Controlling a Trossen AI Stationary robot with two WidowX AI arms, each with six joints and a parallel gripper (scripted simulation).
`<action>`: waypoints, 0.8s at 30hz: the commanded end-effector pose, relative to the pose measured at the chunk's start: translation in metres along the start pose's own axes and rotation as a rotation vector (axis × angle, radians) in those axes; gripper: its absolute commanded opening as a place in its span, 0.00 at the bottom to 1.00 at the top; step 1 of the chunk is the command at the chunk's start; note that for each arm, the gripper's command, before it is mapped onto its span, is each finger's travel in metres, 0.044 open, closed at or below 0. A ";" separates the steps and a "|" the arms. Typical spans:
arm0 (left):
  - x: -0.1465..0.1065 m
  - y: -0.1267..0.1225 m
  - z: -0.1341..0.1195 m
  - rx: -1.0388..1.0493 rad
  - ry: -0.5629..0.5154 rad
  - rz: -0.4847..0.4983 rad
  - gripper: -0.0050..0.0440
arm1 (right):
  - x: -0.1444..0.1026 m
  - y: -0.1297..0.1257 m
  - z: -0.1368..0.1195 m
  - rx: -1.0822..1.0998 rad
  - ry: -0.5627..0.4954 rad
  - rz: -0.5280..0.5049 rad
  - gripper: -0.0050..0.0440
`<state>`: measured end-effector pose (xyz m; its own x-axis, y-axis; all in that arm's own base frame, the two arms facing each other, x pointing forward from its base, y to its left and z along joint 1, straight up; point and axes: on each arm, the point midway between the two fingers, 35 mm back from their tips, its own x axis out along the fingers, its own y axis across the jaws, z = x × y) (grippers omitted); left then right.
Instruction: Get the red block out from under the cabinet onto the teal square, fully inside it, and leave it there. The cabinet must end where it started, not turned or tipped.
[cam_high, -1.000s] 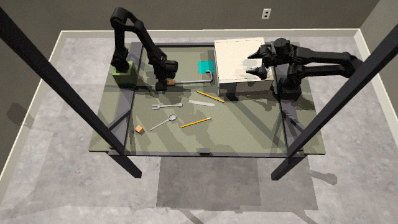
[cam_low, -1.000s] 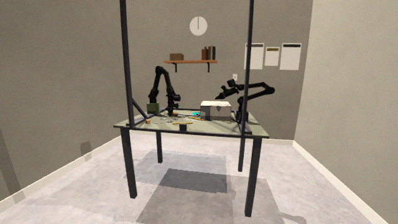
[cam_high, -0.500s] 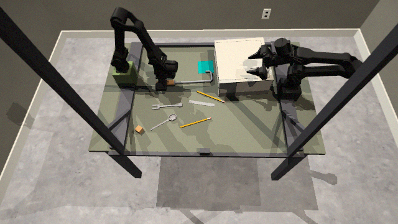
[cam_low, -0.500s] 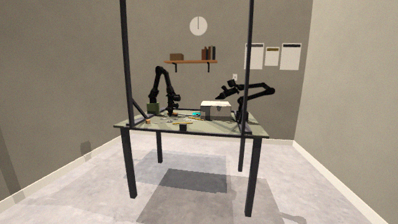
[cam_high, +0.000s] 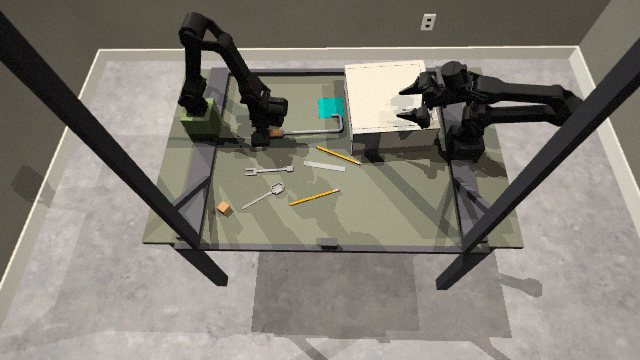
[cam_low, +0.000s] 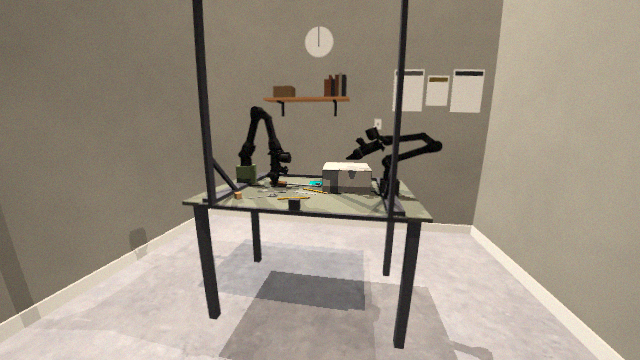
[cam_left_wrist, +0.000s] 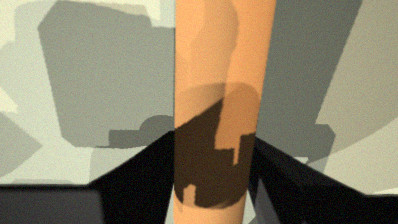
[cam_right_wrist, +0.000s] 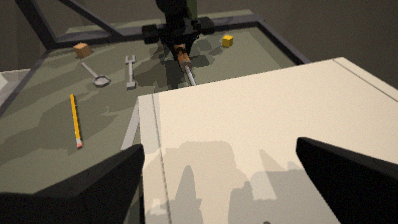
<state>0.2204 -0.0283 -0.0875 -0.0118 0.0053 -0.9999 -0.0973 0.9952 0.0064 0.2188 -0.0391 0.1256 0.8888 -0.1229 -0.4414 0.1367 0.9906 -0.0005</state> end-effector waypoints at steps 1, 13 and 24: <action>-0.006 -0.003 0.015 0.010 -0.032 -0.012 0.34 | -0.002 -0.001 0.006 0.000 -0.015 -0.002 1.00; -0.012 -0.004 0.049 0.010 -0.031 -0.010 0.34 | -0.002 -0.001 0.006 0.000 -0.015 -0.002 1.00; -0.018 -0.004 0.087 0.010 -0.034 -0.010 0.34 | -0.002 -0.001 0.006 0.000 -0.015 -0.002 1.00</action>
<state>0.2754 -0.0256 -0.0829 -0.0229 0.0051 -0.9997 -0.0858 0.9963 0.0070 0.2188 -0.0391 0.1256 0.8888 -0.1229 -0.4415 0.1367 0.9906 -0.0005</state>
